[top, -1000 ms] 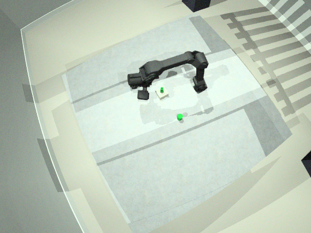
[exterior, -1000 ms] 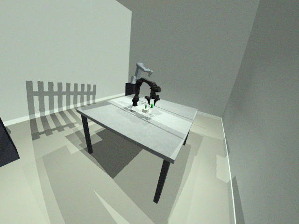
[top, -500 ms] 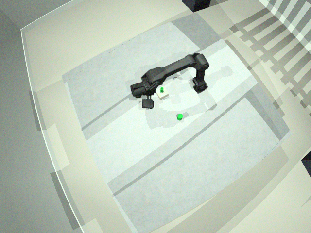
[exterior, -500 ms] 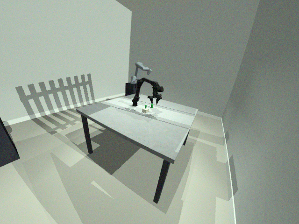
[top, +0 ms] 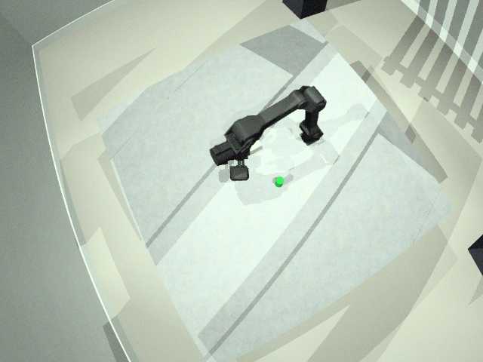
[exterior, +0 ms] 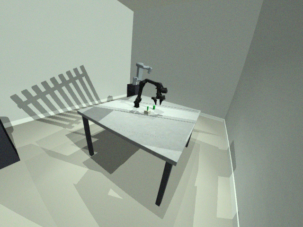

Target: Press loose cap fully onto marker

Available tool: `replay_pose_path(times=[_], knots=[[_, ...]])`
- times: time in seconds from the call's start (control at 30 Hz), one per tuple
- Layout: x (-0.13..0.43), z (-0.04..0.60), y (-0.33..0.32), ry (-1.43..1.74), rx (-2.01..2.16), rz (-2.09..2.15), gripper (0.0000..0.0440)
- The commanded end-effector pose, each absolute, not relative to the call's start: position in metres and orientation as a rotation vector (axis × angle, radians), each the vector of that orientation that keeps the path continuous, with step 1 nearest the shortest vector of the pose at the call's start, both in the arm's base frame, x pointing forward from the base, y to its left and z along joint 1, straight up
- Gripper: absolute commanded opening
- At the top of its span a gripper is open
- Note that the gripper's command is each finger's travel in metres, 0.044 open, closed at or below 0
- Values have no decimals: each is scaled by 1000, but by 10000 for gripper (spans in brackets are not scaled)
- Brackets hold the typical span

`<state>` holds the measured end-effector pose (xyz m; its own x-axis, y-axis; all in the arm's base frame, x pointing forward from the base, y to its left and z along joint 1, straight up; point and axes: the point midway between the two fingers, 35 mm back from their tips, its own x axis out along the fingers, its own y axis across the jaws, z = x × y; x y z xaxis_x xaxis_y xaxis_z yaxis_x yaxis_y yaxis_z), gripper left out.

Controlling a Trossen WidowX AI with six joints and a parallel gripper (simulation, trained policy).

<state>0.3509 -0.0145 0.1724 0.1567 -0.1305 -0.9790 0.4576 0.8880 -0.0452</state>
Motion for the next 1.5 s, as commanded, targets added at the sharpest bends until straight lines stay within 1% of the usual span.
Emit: replay_pose_path(times=[0.0, 0.7, 1.47], knots=[[348, 171, -2, 1374, 301, -415, 327], [314, 156, 54, 1545, 297, -354, 326], [269, 131, 92, 1724, 216, -314, 313]])
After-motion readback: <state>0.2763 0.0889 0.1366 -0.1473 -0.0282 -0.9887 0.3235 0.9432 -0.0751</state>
